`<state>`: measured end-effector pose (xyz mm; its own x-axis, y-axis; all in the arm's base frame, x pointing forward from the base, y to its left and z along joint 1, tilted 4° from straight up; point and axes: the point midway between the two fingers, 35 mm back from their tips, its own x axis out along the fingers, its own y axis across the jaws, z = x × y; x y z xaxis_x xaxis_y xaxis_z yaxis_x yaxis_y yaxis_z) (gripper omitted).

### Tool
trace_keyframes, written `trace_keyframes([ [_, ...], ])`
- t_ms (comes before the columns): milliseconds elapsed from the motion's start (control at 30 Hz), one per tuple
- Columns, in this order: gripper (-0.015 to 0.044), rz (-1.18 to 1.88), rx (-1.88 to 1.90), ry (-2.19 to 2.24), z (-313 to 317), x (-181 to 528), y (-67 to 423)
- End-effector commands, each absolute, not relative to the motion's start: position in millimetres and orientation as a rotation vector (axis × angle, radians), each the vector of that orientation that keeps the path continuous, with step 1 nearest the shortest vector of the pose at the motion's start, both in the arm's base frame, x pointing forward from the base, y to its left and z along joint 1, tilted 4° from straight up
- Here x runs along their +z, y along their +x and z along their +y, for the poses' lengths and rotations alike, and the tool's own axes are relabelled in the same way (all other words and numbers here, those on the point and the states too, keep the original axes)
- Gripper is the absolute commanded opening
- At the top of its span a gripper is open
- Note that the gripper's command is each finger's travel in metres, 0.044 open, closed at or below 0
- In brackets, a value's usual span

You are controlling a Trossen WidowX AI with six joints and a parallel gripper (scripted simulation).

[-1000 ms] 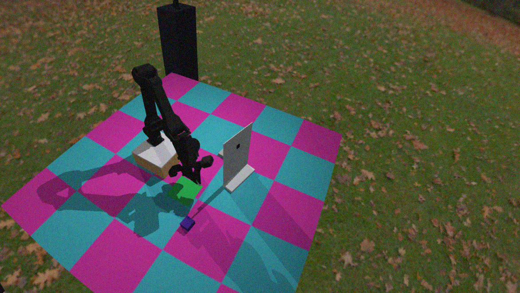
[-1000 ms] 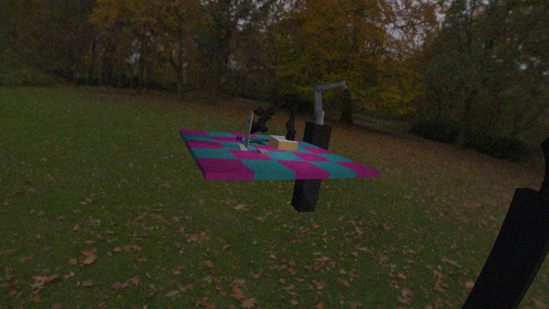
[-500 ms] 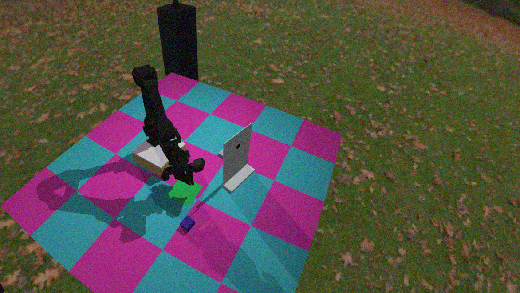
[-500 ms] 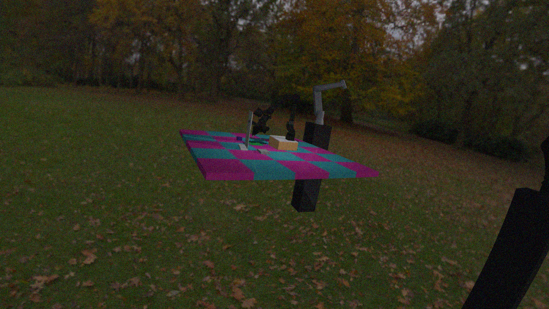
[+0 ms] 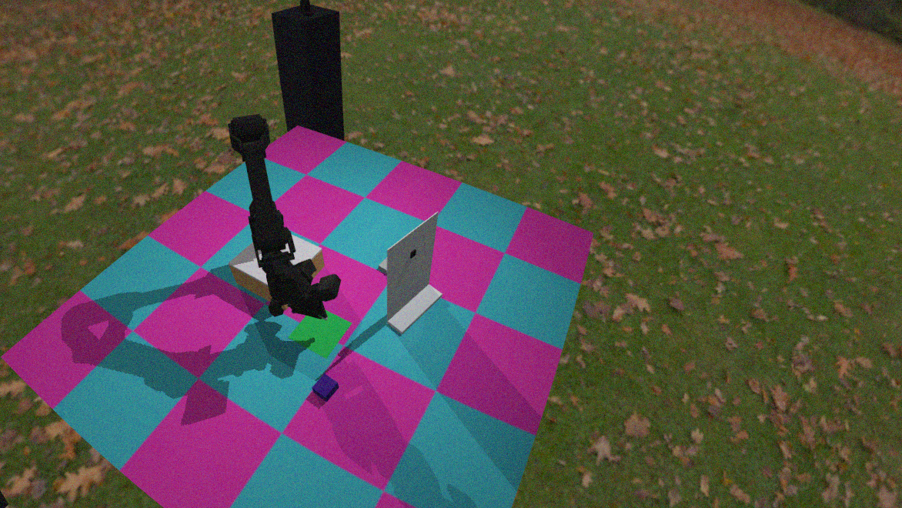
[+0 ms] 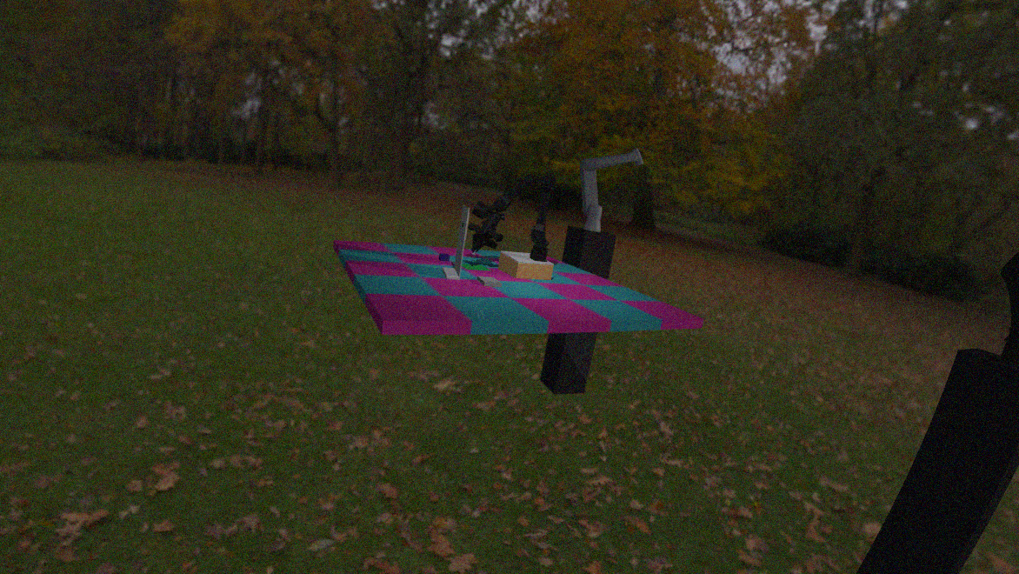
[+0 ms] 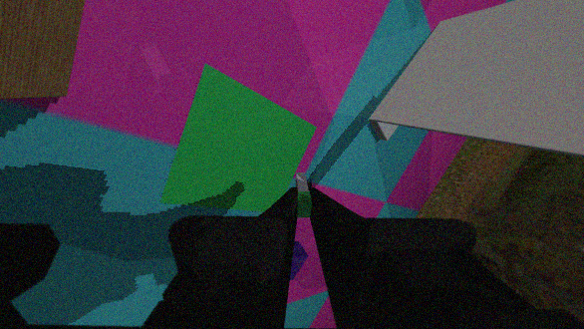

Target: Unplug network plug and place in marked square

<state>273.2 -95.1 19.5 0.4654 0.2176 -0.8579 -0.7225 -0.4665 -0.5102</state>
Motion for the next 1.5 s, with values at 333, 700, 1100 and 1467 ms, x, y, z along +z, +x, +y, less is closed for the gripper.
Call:
trace_keyframes([
  [333,0.0000,0.319,1.148,-1.619,-105,26,258],
  [700,0.0000,0.319,1.148,-1.619,-105,12,259],
  [1100,0.0000,0.318,1.148,-1.619,-104,-6,259],
  [1467,0.0000,0.318,1.148,-1.619,-102,-22,259],
])
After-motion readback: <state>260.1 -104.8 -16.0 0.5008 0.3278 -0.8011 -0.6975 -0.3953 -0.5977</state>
